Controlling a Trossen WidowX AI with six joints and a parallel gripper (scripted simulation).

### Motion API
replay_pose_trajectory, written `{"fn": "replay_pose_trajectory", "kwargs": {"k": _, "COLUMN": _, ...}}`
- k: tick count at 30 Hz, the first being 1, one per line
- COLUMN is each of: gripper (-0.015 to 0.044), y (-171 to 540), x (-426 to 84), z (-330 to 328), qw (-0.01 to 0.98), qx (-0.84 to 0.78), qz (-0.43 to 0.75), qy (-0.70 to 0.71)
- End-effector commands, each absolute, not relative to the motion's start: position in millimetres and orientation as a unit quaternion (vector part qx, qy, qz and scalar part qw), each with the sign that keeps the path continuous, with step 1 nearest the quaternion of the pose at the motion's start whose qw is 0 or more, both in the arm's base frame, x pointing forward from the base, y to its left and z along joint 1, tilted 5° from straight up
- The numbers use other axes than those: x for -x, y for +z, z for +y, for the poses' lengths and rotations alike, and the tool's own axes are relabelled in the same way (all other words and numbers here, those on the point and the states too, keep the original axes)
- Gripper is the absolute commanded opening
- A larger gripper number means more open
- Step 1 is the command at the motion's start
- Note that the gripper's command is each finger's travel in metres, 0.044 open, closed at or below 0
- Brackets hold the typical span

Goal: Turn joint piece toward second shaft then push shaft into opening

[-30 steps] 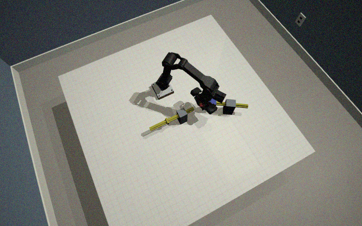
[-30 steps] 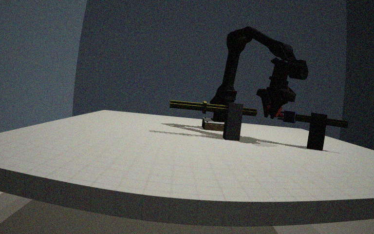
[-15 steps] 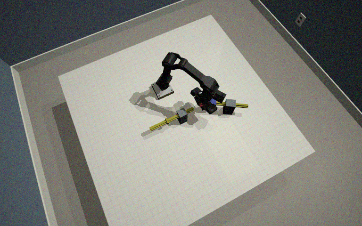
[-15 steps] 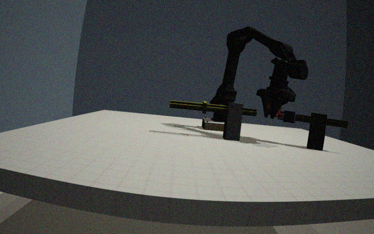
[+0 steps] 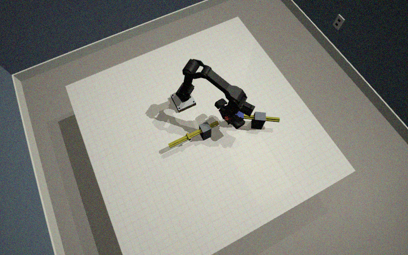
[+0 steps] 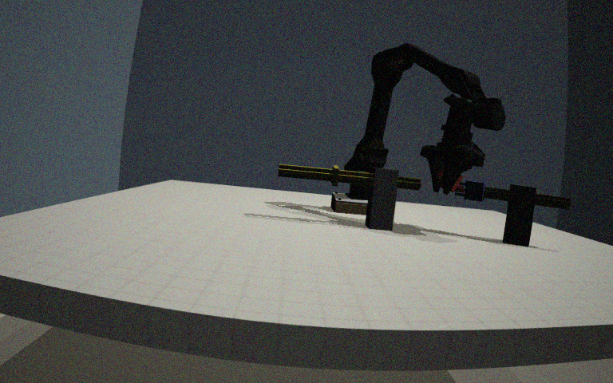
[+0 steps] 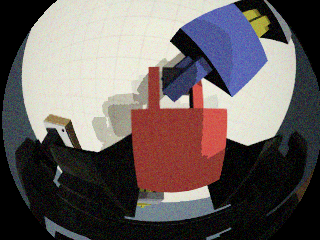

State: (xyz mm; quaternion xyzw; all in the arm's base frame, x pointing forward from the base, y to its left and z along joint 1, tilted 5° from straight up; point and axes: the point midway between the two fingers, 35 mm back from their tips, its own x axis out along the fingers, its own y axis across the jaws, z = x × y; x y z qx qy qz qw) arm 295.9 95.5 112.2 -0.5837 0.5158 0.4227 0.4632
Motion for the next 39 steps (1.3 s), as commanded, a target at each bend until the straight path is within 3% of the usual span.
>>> {"fn": "replay_pose_trajectory", "kwargs": {"k": 1, "gripper": 0.0182, "y": 111.5, "x": -296.0, "z": 94.8, "qw": 0.461, "qx": 0.586, "qz": 0.515, "qy": 0.423}}
{"fn": "replay_pose_trajectory", "kwargs": {"k": 12, "gripper": 0.0182, "y": 111.5, "x": -296.0, "z": 94.8, "qw": 0.461, "qx": 0.586, "qz": 0.515, "qy": 0.423}}
{"fn": "replay_pose_trajectory", "kwargs": {"k": 14, "gripper": 0.0147, "y": 112.2, "x": -295.9, "z": 95.5, "qw": 0.463, "qx": 0.584, "qz": 0.516, "qy": 0.423}}
{"fn": "replay_pose_trajectory", "kwargs": {"k": 19, "gripper": 0.0147, "y": 112.2, "x": -295.9, "z": 95.5, "qw": 0.463, "qx": 0.584, "qz": 0.516, "qy": 0.423}}
{"fn": "replay_pose_trajectory", "kwargs": {"k": 25, "gripper": 0.0000, "y": 112.2, "x": -295.9, "z": 95.5, "qw": 0.463, "qx": 0.584, "qz": 0.516, "qy": 0.423}}
{"fn": "replay_pose_trajectory", "kwargs": {"k": 39, "gripper": 0.0000, "y": 105.9, "x": -294.5, "z": 92.1, "qw": 0.514, "qx": 0.536, "qz": 0.495, "qy": 0.451}}
